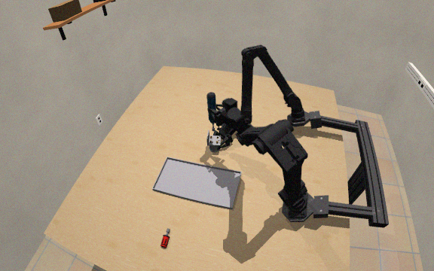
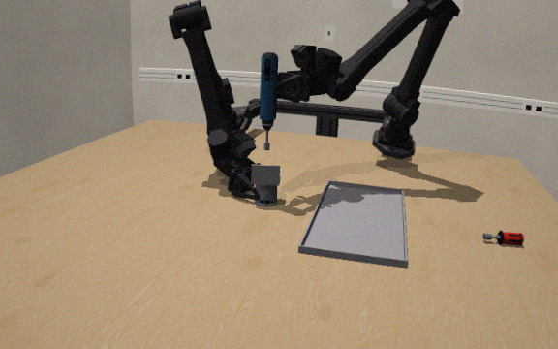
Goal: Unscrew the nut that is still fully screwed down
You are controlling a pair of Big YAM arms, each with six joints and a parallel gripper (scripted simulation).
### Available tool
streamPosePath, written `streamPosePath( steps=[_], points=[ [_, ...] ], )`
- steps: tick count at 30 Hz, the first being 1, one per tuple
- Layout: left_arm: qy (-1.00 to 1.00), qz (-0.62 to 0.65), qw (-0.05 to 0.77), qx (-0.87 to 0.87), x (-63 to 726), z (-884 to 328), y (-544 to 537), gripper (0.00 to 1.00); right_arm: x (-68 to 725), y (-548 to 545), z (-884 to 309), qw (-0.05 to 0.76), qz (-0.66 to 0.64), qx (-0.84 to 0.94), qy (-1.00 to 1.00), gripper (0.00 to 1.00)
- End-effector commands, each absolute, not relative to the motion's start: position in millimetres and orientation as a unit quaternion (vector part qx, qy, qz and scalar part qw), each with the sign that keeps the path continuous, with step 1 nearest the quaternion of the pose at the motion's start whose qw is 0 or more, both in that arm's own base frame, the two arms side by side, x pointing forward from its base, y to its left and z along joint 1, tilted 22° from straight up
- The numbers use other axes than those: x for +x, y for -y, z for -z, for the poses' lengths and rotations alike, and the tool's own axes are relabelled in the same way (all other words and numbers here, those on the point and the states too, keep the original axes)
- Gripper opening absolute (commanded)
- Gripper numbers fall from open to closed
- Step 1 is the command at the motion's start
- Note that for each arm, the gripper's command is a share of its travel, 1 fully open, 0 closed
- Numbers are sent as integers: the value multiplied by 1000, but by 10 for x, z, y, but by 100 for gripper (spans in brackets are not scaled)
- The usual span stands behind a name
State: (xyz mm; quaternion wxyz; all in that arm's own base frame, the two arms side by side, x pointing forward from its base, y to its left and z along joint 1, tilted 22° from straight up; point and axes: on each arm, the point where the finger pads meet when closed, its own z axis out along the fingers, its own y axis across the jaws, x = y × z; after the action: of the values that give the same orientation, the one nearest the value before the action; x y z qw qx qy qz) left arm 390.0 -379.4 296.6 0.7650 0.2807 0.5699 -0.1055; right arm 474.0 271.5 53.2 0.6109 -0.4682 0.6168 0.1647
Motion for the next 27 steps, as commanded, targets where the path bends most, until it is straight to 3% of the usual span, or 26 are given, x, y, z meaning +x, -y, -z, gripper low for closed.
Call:
streamPosePath(
  steps=[1,27],
  points=[
    [-540,120,787,272,3869,-3254,3998,42,4772,-2739,-591,617,-164,-467,-612,59],
    [-537,123,790,269,3782,-3177,4109,42,4772,-2739,-591,617,-164,-467,-612,59]
  ],
)
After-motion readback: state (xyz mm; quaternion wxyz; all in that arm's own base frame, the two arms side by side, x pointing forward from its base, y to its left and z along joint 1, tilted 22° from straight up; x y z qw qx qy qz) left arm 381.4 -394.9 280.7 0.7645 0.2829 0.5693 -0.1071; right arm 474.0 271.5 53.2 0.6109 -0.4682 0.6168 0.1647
